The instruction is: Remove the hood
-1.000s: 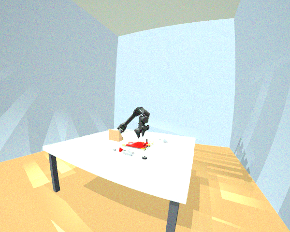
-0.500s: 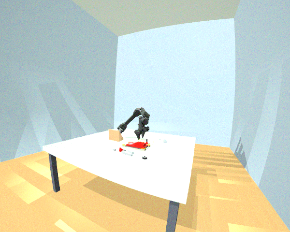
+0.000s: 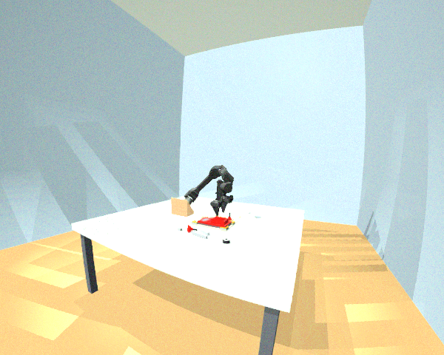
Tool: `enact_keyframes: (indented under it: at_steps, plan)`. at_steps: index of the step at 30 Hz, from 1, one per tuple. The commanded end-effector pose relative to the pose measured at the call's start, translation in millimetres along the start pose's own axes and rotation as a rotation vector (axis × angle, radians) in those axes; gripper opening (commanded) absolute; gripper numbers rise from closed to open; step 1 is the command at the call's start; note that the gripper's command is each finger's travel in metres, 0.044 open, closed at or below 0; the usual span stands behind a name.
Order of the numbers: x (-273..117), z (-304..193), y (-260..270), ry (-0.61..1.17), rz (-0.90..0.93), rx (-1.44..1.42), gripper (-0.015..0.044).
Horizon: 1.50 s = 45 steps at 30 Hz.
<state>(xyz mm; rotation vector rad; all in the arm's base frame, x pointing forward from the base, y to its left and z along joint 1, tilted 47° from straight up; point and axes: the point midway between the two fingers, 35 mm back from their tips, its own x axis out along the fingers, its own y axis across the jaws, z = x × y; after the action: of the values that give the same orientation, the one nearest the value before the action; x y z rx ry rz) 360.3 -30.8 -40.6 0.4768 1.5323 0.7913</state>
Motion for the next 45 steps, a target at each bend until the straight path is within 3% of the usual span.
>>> enact_keyframes:
  at_steps: [1, 45]
  plan:
    - [4, 0, 0, -0.002, 0.005, 0.008, 0.044]
    - [32, -1, 0, -0.002, 0.007, 0.008, 0.044]
